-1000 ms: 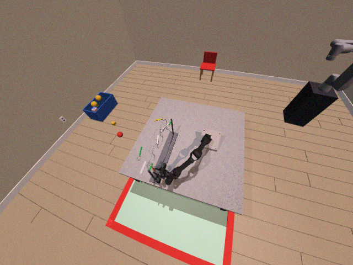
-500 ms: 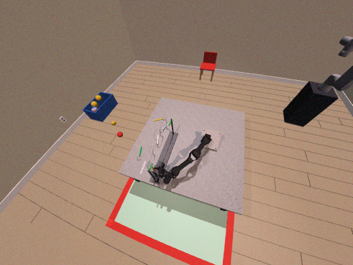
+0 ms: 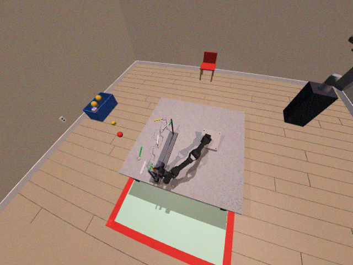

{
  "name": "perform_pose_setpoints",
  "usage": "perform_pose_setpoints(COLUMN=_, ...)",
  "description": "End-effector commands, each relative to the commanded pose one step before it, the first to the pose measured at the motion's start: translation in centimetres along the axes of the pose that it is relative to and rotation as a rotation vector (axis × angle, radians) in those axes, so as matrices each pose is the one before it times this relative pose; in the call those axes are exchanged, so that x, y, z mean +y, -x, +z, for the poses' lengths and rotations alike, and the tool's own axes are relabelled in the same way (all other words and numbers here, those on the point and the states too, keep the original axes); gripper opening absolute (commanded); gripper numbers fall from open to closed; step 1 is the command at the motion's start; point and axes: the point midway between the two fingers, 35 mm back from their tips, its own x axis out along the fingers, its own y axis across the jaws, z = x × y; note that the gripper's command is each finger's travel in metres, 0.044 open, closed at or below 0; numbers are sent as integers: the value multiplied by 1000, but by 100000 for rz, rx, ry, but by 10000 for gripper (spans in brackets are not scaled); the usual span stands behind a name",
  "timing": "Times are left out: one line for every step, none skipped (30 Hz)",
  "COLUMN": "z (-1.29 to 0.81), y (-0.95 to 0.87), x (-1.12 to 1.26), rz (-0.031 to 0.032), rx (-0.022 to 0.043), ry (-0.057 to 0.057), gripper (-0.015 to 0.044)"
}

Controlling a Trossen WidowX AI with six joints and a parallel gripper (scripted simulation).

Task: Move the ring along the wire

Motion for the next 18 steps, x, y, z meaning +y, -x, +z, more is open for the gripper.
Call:
perform_pose_setpoints(z=-228, y=-60, x=-7, rz=135, rx=581, ry=199, gripper=160)
perform_pose_setpoints(z=0, y=0, x=0, rz=0, rx=0, ry=0, gripper=160)
perform_pose_setpoints(z=0, y=0, x=0, rz=0, rx=0, ry=0, gripper=160)
perform_pose_setpoints(z=0, y=0, x=0, rz=0, rx=0, ry=0, gripper=160)
perform_pose_setpoints(z=0, y=0, x=0, rz=0, rx=0, ry=0, gripper=160)
perform_pose_setpoints(z=0, y=0, x=0, rz=0, rx=0, ry=0, gripper=160)
perform_pose_setpoints(z=0, y=0, x=0, rz=0, rx=0, ry=0, gripper=160)
perform_pose_setpoints(z=0, y=0, x=0, rz=0, rx=0, ry=0, gripper=160)
perform_pose_setpoints(z=0, y=0, x=0, rz=0, rx=0, ry=0, gripper=160)
perform_pose_setpoints(z=0, y=0, x=0, rz=0, rx=0, ry=0, gripper=160)
perform_pose_setpoints(z=0, y=0, x=0, rz=0, rx=0, ry=0, gripper=160)
perform_pose_setpoints(z=0, y=0, x=0, rz=0, rx=0, ry=0, gripper=160)
perform_pose_setpoints(z=0, y=0, x=0, rz=0, rx=0, ry=0, gripper=160)
perform_pose_setpoints(z=0, y=0, x=0, rz=0, rx=0, ry=0, gripper=160)
perform_pose_setpoints(z=209, y=51, x=7, rz=-144, rx=-561, ry=-212, gripper=134)
perform_pose_setpoints(z=0, y=0, x=0, rz=0, rx=0, ry=0, gripper=107)
perform_pose_setpoints(z=0, y=0, x=0, rz=0, rx=0, ry=0, gripper=81)
perform_pose_setpoints(z=0, y=0, x=0, rz=0, rx=0, ry=0, gripper=55)
